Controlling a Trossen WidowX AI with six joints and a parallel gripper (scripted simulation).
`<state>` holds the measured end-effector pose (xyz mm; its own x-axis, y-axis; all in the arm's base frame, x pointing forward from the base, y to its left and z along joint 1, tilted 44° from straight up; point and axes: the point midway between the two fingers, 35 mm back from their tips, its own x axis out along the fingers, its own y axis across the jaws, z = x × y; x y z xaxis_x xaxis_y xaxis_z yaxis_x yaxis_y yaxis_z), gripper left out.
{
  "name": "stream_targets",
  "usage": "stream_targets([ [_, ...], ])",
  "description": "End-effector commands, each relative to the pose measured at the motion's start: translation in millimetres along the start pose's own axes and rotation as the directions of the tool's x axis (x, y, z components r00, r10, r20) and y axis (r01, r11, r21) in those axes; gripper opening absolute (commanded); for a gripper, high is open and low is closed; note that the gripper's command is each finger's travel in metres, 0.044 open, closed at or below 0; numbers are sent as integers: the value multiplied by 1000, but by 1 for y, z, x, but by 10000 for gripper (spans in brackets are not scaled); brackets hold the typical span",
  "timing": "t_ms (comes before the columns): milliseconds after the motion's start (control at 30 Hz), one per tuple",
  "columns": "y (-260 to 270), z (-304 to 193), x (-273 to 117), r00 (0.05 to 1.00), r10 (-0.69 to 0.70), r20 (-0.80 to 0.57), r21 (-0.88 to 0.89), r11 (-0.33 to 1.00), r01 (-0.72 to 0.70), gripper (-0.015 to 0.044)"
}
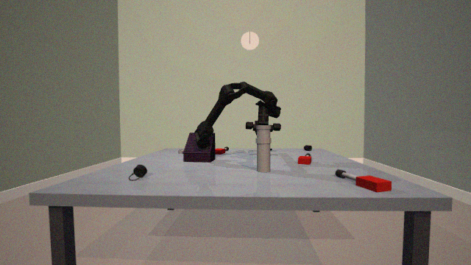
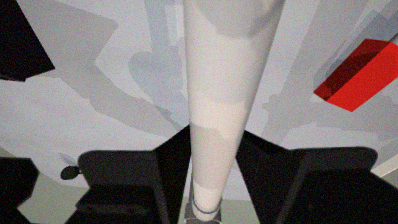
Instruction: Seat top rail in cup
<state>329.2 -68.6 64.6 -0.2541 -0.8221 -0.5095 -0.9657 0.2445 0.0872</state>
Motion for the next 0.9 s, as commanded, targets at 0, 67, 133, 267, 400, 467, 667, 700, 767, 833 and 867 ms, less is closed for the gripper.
stream_targets([
  [0,-1,-8,-3,1000,-17,-4,8,1000,17,0],
  [67,-1,-10,-3,1000,-17,-4,8,1000,17,0],
  [133,-1,-11,-2,1000,-17,-4,8,1000,17,0],
  [267,-1,-14,-1,1000,-17,-4,8,1000,17,0],
  [400,0,-7,2,1000,0,0,0,1000,0,0],
  [467,0,-7,2,1000,0,0,0,1000,0,0],
  [667,0,-7,2,1000,0,0,0,1000,0,53],
  [700,0,-7,2,1000,0,0,0,1000,0,79],
  [767,0,-7,2,1000,0,0,0,1000,0,131],
  [833,0,-7,2,1000,0,0,0,1000,0,184],
  [867,0,-7,2,1000,0,0,0,1000,0,210],
])
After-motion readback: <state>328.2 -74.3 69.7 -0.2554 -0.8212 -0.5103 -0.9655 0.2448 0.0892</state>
